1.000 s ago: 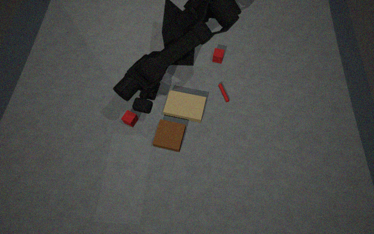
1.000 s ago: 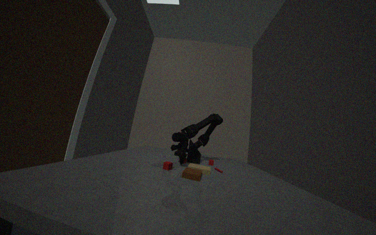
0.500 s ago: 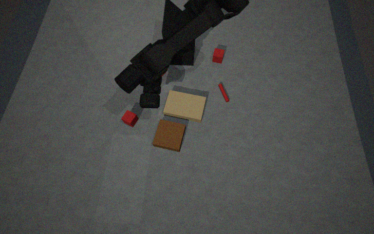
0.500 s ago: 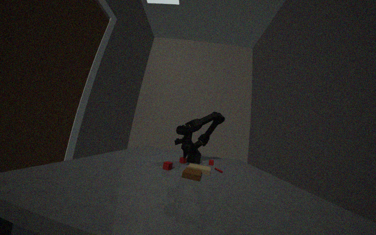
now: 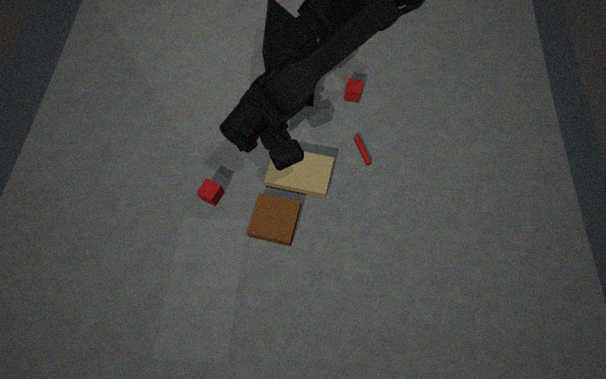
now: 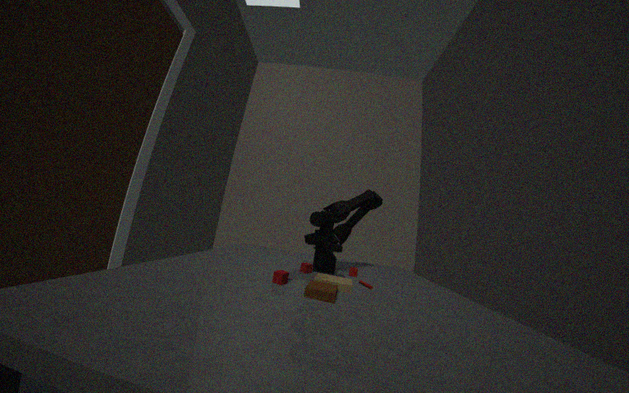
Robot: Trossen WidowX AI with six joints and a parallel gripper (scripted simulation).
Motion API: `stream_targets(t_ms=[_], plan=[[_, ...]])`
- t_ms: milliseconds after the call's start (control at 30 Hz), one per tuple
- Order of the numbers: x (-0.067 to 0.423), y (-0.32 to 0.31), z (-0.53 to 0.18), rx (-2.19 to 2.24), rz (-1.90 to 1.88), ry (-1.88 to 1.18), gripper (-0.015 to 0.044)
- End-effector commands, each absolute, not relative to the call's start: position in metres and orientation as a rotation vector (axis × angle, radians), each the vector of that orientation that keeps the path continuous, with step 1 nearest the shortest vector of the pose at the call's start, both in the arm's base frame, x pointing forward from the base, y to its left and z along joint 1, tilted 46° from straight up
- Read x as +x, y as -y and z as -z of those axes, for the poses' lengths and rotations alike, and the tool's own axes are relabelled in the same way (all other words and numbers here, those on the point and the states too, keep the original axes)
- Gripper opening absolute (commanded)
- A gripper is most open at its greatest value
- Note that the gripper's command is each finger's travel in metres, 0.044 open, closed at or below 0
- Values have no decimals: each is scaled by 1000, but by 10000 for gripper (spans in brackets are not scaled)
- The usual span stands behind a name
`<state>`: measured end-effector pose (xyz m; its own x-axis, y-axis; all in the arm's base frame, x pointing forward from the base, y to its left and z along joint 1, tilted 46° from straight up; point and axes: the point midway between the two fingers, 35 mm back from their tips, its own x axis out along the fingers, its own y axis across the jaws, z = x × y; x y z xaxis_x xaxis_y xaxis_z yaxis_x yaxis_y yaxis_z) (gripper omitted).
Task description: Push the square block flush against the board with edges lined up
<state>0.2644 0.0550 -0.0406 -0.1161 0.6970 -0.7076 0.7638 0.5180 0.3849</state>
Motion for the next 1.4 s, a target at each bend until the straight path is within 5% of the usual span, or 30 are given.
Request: stream_targets(t_ms=[0,700,1367], plan=[[257,-63,33,1132,-21,-1831,0],[212,-99,-5,624,-634,-1627,0],[207,-139,31,611,-656,-1618,0]])
